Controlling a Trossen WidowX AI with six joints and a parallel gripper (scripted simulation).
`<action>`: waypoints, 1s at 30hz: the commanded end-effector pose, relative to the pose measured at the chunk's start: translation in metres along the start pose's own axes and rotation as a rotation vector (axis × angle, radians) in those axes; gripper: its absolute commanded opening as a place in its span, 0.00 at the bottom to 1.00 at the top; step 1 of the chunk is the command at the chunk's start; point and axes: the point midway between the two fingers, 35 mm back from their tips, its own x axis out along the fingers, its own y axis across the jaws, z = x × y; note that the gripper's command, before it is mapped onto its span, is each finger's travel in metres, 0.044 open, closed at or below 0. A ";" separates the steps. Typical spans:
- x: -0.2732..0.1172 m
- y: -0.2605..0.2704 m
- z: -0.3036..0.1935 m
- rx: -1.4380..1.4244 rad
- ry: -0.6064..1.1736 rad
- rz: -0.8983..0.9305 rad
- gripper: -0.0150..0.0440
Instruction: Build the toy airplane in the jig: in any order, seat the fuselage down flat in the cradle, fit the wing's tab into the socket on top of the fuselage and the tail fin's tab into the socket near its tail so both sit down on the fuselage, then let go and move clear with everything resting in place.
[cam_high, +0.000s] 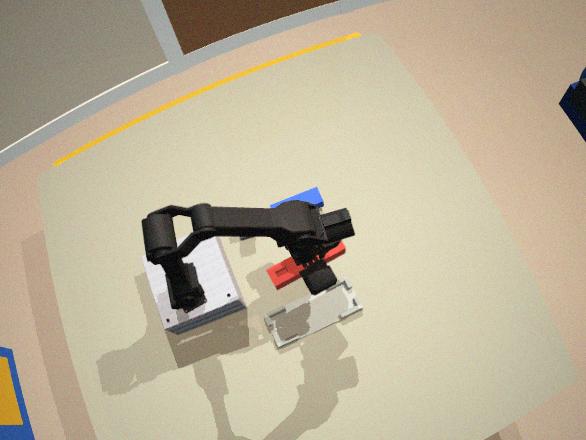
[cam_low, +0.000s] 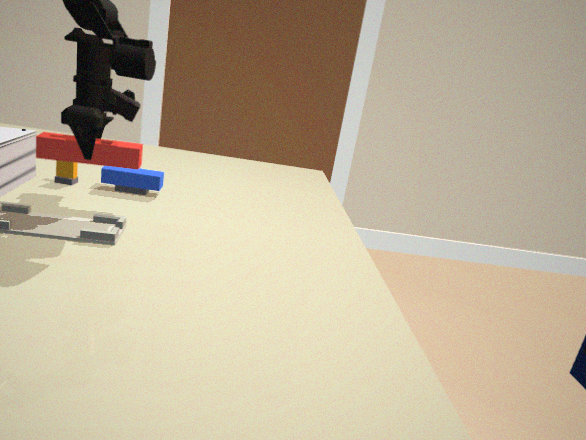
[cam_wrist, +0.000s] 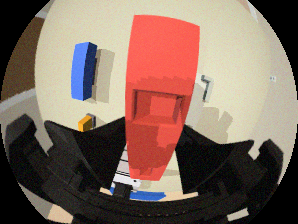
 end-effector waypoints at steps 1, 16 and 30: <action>0.005 -0.012 -0.001 0.005 0.005 -0.003 0.25; 0.023 -0.057 -0.010 0.031 0.006 -0.007 0.25; 0.039 -0.096 -0.025 0.056 0.009 -0.010 0.25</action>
